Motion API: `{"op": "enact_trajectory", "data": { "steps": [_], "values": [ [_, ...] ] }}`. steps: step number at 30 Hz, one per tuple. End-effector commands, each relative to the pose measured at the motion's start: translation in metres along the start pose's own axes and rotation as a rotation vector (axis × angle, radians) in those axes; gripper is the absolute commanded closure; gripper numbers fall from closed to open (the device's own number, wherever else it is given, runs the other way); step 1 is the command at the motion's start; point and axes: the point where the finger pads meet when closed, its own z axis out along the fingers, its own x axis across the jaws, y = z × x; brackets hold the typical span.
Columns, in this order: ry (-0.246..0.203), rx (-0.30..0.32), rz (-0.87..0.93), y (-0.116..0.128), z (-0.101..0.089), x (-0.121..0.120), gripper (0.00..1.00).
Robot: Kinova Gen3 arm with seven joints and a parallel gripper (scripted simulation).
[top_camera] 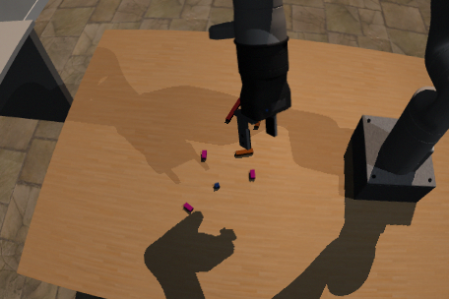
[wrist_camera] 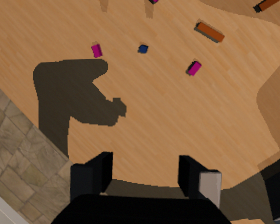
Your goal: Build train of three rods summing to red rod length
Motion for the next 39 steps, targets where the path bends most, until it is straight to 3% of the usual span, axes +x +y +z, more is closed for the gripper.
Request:
{"op": "enact_trajectory", "data": {
  "steps": [1, 39],
  "values": [
    [0.011, 0.007, 0.02, -0.002, 0.006, -0.002, 0.0],
    [0.048, 0.067, 0.154, -0.019, 0.034, -0.008, 0.0]
  ]
}}
